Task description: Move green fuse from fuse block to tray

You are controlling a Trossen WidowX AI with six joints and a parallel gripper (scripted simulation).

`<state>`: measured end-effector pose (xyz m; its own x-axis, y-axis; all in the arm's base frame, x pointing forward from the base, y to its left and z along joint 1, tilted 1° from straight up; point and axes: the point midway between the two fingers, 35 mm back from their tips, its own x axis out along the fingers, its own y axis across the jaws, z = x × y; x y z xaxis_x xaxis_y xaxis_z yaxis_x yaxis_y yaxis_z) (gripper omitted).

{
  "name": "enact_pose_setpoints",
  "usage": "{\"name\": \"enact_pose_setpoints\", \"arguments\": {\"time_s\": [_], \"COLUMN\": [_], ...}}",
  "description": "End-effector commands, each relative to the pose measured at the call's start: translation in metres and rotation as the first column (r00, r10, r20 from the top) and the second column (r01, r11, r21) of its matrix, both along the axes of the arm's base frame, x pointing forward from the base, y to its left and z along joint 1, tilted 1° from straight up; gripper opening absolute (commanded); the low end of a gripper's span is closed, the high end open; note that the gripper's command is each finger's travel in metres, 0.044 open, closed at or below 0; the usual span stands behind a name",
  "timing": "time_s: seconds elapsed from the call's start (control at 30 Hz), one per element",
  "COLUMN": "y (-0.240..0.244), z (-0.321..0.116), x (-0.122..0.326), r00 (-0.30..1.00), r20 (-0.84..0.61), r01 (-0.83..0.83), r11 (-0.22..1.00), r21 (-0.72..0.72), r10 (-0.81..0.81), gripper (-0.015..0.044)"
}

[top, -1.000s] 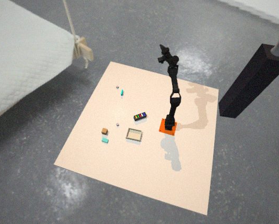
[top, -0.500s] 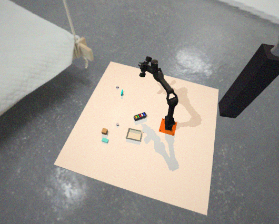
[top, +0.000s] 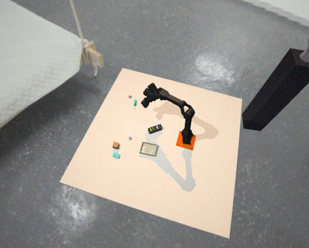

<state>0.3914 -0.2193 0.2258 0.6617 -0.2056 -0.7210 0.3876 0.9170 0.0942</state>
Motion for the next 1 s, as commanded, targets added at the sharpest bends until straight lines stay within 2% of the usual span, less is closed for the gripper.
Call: {"name": "enact_pose_setpoints", "arguments": {"time_s": [0.0, 0.17, 0.33, 0.97], "y": [0.058, 0.118, 0.163, 0.166], "z": [-0.048, -0.085, -0.107, -0.115], "x": [-0.014, -0.045, -0.084, -0.087], "r00": [0.974, 0.871, 0.702, 0.694], "r20": [-0.194, -0.435, -0.628, -0.634], "r01": [0.156, 0.382, 0.583, 0.590], "r11": [0.963, 0.872, 0.778, 0.774], "r21": [0.219, 0.306, 0.235, 0.229], "r10": [-0.114, -0.229, -0.337, -0.341], "gripper": [0.0074, 0.0074, 0.0074, 0.0074]}}
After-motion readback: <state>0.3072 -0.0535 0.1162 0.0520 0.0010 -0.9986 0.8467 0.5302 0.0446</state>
